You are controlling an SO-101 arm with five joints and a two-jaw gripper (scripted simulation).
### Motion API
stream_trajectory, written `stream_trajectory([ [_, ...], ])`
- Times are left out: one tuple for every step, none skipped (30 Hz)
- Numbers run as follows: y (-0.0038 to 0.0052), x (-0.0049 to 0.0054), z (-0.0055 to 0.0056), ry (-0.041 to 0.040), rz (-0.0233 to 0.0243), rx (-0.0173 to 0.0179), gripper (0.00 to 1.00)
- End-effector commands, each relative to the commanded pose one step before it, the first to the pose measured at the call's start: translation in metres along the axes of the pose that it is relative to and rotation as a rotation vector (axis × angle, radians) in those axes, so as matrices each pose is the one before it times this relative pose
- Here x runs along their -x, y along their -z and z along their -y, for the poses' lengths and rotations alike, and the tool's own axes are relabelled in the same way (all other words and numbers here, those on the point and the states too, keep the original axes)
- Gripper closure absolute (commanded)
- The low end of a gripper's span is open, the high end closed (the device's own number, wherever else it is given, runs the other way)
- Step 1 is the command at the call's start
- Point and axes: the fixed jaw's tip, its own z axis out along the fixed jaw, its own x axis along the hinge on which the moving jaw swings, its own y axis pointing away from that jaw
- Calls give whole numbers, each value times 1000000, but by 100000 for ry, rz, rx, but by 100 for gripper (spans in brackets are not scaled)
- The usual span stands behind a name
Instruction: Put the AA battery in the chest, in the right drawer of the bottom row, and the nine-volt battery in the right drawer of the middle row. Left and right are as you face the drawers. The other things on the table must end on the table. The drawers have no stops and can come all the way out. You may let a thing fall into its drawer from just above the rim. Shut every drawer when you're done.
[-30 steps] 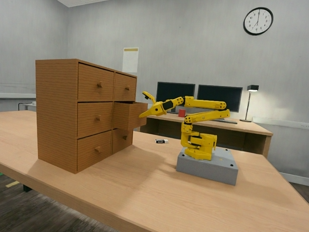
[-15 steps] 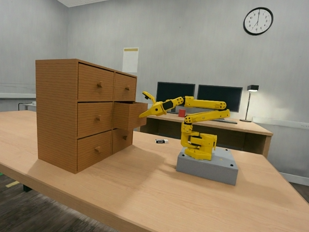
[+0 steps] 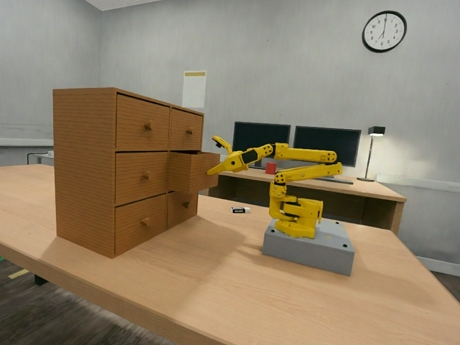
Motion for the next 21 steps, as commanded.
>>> stream_trajectory([
  [-1033,-4647,-2017,660,-1138,933,93],
  [0,1,0,0,1,0,94],
  [0,-1,0,0,-1,0,94],
  [0,1,0,0,1,0,95],
  [0,-1,0,0,-1,0,96],
  [0,1,0,0,1,0,96],
  [0,-1,0,0,-1,0,97],
  [0,1,0,0,1,0,98],
  [0,-1,0,0,-1,0,99],
  [0,1,0,0,1,0,99],
  [0,-1,0,0,-1,0,100],
  [0,0,0,0,0,0,100],
  [0,0,0,0,0,0,100],
  [0,1,0,0,1,0,100],
  [0,-1,0,0,-1,0,100],
  [0,1,0,0,1,0,100],
  [0,-1,0,0,-1,0,100],
  [0,1,0,0,1,0,100],
  [0,-1,0,0,-1,0,100],
  [0,1,0,0,1,0,100],
  [0,-1,0,0,-1,0,100],
])
